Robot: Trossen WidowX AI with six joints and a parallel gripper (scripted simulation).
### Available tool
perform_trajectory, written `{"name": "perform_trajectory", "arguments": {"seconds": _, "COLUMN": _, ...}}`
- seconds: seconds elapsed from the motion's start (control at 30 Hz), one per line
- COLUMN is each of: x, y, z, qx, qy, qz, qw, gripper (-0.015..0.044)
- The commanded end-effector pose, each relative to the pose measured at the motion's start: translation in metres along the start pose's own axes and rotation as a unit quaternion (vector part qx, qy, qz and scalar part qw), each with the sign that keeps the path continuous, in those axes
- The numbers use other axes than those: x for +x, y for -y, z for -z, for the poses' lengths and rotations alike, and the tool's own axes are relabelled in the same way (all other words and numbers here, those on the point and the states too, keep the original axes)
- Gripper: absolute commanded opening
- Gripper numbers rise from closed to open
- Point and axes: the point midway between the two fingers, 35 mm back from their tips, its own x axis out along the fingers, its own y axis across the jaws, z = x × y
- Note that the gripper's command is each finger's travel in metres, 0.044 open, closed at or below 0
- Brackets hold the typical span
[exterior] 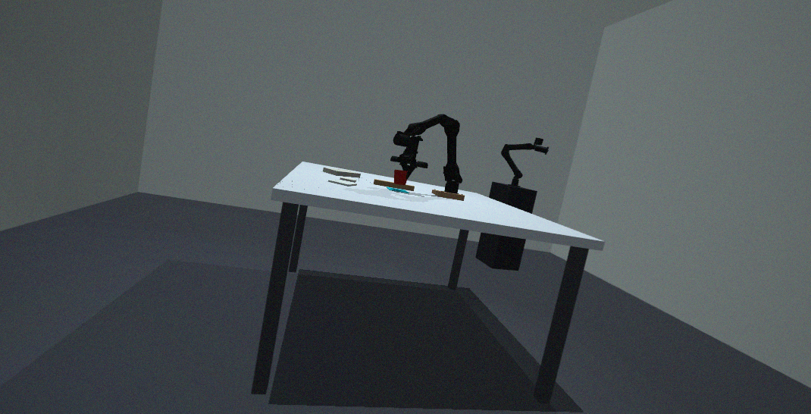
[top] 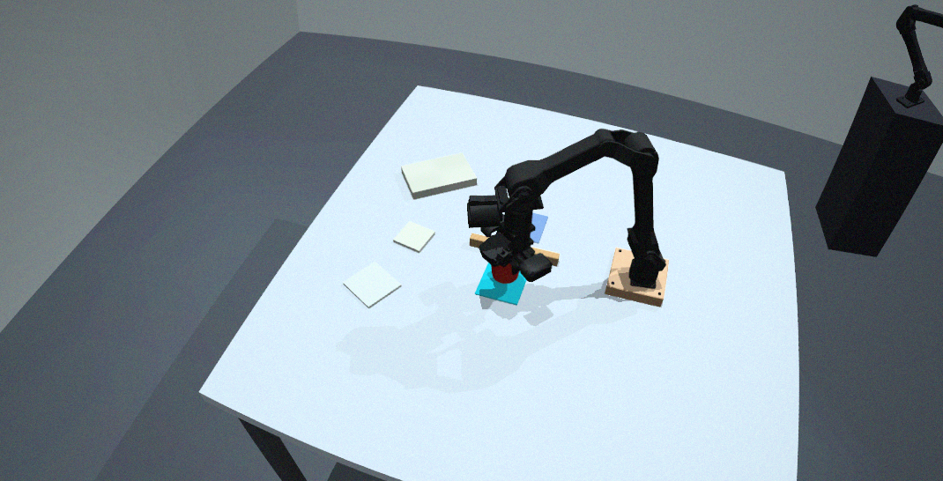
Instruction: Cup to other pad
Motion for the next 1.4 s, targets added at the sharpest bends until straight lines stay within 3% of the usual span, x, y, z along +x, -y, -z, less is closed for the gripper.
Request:
{"name": "perform_trajectory", "arguments": {"seconds": 0.0, "x": 0.007, "y": 0.0, "z": 0.0, "qx": 0.001, "qy": -0.001, "qz": 0.0, "qw": 1.0, "gripper": 0.0}}
{"name": "perform_trajectory", "arguments": {"seconds": 0.97, "x": 0.024, "y": -0.001, "z": 0.0, "qx": 0.001, "qy": -0.001, "qz": 0.0, "qw": 1.0, "gripper": 0.0}}
{"name": "perform_trajectory", "arguments": {"seconds": 1.13, "x": 0.024, "y": -0.001, "z": 0.0, "qx": 0.001, "qy": -0.001, "qz": 0.0, "qw": 1.0, "gripper": 0.0128}}
{"name": "perform_trajectory", "arguments": {"seconds": 1.37, "x": 0.024, "y": -0.001, "z": 0.0, "qx": 0.001, "qy": -0.001, "qz": 0.0, "qw": 1.0, "gripper": 0.0128}}
